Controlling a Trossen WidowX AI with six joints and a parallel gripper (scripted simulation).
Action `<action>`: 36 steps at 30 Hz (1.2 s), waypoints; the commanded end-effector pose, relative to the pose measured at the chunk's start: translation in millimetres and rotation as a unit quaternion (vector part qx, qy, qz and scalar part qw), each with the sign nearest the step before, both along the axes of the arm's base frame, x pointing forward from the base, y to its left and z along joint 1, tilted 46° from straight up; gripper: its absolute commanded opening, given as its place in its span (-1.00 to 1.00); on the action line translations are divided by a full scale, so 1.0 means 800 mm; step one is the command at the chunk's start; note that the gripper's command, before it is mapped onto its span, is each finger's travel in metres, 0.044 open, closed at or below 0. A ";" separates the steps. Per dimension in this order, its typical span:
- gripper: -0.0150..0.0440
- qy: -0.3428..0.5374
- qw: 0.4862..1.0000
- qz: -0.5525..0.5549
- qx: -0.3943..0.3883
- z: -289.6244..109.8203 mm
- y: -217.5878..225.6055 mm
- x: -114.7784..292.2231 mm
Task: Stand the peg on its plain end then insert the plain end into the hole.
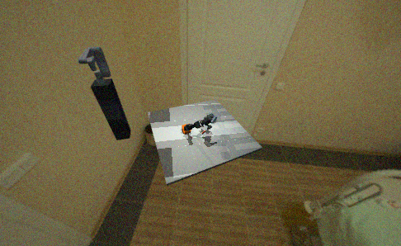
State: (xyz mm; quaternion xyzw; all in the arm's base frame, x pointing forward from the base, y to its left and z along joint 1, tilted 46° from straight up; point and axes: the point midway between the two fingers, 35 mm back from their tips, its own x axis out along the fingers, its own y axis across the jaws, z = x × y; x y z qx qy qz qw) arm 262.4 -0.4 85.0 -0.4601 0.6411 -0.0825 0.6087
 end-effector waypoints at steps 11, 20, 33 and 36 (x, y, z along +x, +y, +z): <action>1.00 0.002 1.000 0.001 -0.003 -0.020 -0.021 0.003; 1.00 0.002 1.000 0.001 -0.005 -0.031 -0.034 0.004; 0.47 0.001 1.000 0.000 -0.006 -0.038 -0.042 0.005; 0.20 0.001 1.000 0.000 -0.006 -0.038 -0.042 0.005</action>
